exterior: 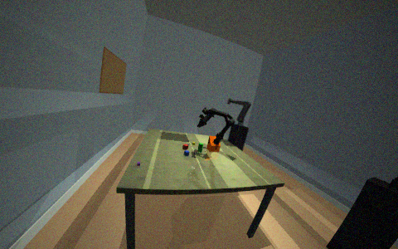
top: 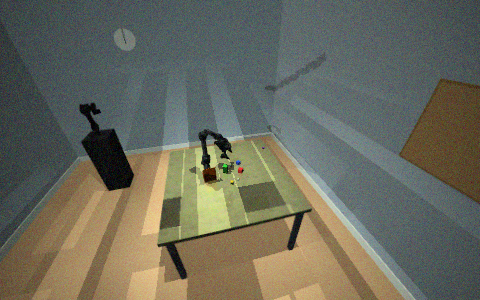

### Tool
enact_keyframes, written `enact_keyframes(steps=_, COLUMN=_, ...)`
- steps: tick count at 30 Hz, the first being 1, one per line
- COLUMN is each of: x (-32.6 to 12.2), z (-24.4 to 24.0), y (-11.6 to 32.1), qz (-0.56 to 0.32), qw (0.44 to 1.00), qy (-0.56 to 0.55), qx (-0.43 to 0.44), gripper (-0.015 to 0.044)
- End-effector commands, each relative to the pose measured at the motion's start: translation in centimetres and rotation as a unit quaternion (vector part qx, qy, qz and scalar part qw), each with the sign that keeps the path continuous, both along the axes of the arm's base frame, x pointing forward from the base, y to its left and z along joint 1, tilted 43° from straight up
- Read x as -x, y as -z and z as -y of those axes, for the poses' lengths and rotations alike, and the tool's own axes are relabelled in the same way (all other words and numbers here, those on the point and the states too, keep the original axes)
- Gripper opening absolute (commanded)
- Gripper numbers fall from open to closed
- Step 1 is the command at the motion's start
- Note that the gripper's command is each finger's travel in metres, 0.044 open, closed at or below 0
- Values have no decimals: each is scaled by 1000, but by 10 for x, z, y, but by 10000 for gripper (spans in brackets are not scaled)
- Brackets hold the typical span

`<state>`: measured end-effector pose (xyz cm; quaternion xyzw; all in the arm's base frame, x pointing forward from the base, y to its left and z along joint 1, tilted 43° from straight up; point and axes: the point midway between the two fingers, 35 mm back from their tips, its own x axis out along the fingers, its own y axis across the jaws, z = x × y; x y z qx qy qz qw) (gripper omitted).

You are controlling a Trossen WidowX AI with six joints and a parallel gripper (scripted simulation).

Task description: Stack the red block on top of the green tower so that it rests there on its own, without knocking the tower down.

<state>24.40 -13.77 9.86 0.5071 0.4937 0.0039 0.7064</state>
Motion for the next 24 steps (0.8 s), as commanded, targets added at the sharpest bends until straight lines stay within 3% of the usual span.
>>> enact_keyframes(steps=1, x=-18, z=-10, y=9, qz=-28, qw=999, qy=-26, qx=-11, gripper=440)
enact_keyframes(steps=24, x=-119, z=-111, y=75, qz=-236, qw=959, qy=-141, qx=-65, gripper=440)
